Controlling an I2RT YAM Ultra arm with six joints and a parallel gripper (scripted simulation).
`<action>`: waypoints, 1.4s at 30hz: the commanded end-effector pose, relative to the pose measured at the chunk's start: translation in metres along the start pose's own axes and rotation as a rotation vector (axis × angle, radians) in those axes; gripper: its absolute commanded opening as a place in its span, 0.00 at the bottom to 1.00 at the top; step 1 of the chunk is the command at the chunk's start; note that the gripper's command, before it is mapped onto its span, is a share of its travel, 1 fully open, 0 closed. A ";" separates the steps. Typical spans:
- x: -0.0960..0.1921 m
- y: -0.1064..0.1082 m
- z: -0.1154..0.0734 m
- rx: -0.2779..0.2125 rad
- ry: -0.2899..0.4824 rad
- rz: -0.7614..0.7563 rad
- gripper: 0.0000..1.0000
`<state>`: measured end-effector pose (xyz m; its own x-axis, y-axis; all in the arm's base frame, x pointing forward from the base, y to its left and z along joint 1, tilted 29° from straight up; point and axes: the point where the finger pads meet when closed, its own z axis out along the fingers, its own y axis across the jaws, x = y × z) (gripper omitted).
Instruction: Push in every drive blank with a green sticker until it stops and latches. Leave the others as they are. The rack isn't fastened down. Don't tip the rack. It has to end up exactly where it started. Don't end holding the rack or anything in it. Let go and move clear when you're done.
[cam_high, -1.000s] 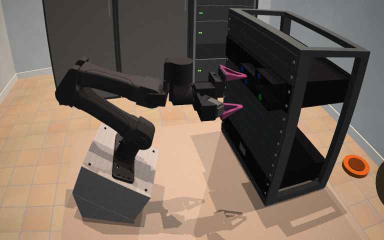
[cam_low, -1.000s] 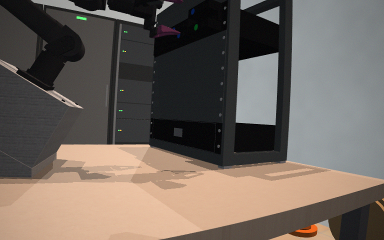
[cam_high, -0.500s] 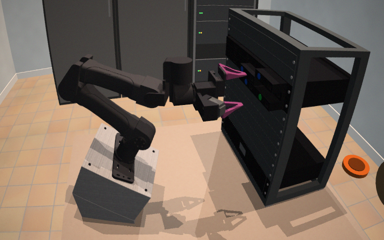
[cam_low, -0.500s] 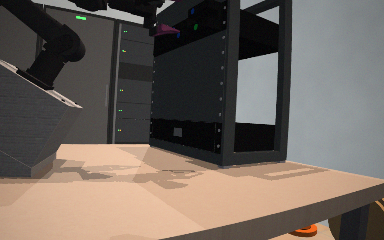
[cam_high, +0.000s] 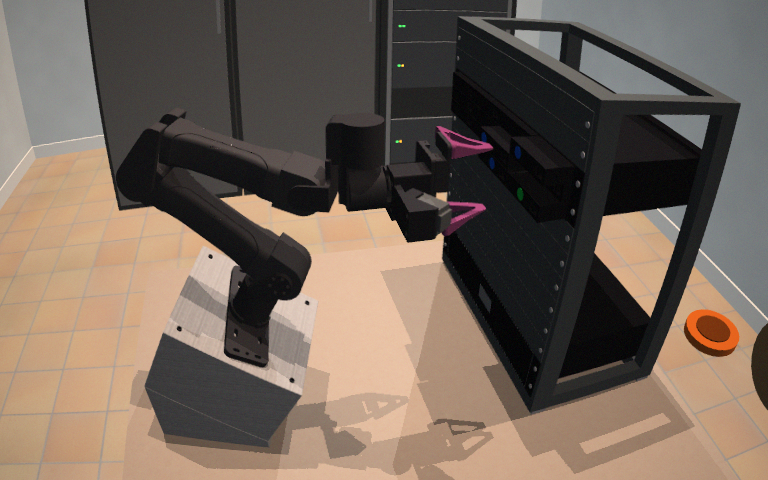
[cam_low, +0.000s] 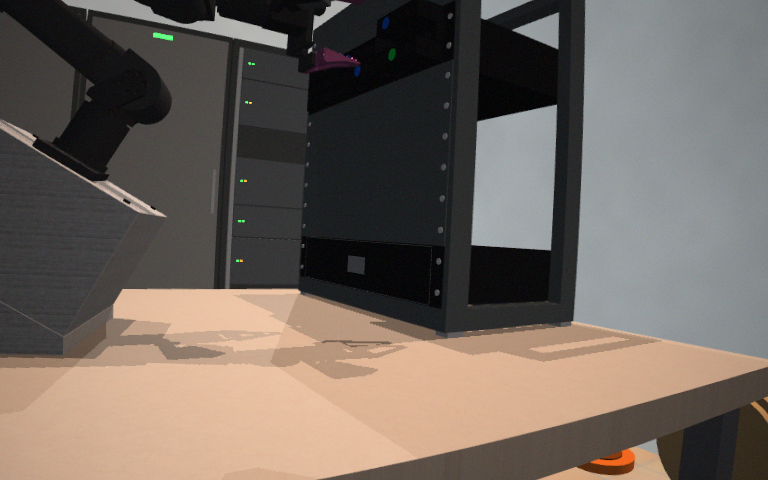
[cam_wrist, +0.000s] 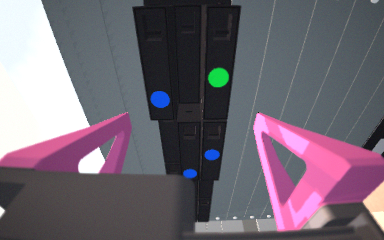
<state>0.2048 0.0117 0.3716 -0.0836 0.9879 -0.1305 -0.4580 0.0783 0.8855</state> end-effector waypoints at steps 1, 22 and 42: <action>0.000 0.015 0.000 -0.033 -0.001 -0.018 1.00; 0.000 0.015 0.000 -0.033 -0.001 -0.018 1.00; 0.000 0.015 0.000 -0.033 -0.001 -0.018 0.00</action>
<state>0.2048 0.0118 0.3716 -0.0838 0.9879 -0.1306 -0.4580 0.0783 0.8855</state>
